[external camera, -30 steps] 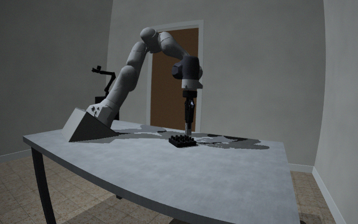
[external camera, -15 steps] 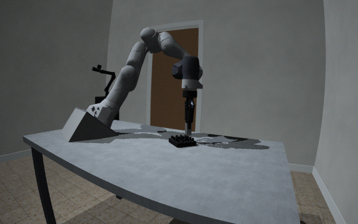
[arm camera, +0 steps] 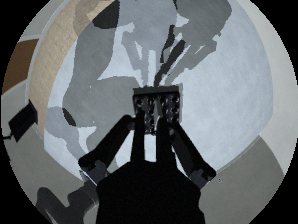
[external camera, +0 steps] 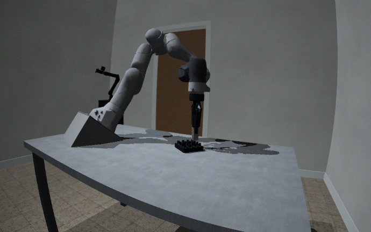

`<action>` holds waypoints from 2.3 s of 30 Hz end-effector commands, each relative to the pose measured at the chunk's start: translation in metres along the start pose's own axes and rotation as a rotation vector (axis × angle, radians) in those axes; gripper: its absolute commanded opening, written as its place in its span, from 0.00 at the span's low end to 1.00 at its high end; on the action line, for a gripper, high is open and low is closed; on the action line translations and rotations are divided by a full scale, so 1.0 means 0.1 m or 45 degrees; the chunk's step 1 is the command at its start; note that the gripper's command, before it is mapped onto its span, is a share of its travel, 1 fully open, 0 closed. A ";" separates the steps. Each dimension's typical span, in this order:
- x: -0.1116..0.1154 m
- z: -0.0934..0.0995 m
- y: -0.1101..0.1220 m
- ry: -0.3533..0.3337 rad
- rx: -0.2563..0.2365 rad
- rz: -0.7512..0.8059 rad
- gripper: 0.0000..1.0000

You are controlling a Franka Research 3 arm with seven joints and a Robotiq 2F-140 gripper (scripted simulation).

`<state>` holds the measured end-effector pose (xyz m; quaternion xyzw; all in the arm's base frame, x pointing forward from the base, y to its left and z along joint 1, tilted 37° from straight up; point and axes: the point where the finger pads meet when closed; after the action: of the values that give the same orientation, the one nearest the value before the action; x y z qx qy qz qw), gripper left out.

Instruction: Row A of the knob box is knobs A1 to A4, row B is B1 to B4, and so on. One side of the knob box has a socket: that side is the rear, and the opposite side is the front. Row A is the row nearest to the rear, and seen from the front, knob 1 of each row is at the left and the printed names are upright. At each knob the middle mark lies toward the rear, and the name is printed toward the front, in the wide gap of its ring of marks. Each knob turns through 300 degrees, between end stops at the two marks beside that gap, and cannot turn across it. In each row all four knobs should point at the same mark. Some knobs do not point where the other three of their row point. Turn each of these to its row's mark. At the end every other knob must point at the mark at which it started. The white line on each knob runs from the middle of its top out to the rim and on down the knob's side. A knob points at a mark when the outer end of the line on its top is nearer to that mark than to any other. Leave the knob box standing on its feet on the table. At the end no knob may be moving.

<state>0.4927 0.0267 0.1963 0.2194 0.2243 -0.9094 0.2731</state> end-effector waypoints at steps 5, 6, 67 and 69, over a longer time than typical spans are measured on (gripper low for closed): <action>0.02 -0.01 0.01 0.001 0.002 -0.002 0.12; 0.02 -0.01 0.01 0.001 0.002 -0.002 0.12; 0.02 -0.15 0.01 0.001 0.002 -0.002 0.12; 0.02 -0.15 0.01 0.001 0.002 -0.002 0.12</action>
<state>0.4961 0.0338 0.1846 0.2191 0.2248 -0.9095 0.2725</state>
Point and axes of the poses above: the point where the finger pads meet when closed, its own z axis back along the fingers, its own y axis across the jaws, x = y × z, and after that the axes turned 5 degrees about z, right-handed
